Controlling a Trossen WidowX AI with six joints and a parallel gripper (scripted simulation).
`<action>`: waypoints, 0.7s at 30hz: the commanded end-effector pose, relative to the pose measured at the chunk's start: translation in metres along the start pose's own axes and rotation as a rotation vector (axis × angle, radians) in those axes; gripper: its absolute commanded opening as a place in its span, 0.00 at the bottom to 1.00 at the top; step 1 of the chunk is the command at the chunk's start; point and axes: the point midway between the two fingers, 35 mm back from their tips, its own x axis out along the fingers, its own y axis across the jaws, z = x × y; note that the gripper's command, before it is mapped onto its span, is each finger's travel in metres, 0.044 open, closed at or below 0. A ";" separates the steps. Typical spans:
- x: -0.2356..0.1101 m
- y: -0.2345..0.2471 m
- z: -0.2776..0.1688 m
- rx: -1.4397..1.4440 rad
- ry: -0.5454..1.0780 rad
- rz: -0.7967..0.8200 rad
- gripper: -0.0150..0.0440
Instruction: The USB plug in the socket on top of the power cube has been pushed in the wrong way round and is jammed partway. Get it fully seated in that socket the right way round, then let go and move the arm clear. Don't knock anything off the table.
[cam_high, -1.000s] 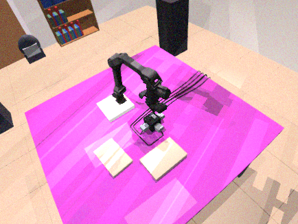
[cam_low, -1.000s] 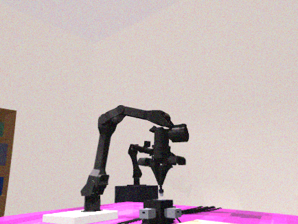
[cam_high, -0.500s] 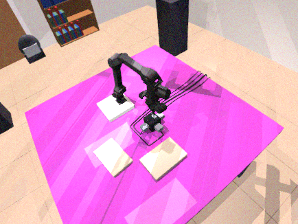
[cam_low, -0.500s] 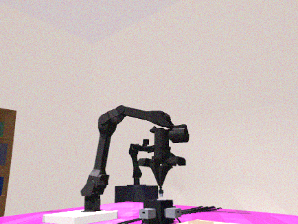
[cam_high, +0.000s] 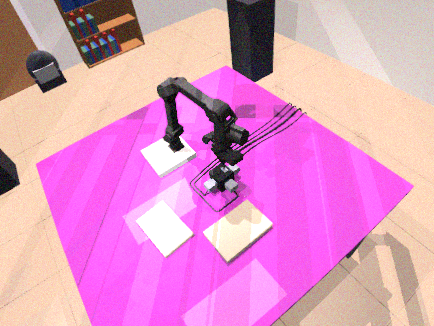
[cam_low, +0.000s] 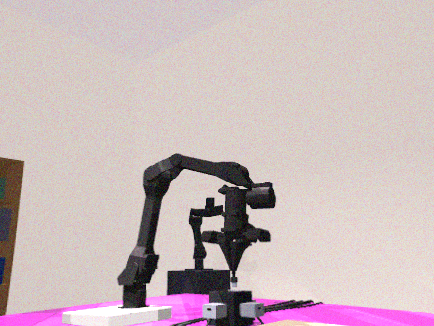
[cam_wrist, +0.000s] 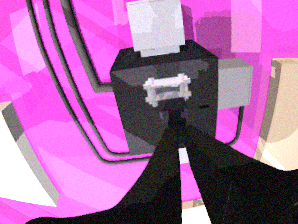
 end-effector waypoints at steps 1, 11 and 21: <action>0.001 -0.001 0.000 0.004 0.004 -0.001 0.25; 0.002 -0.001 0.000 0.004 0.004 -0.001 0.25; 0.003 -0.001 0.000 0.004 0.004 -0.001 0.25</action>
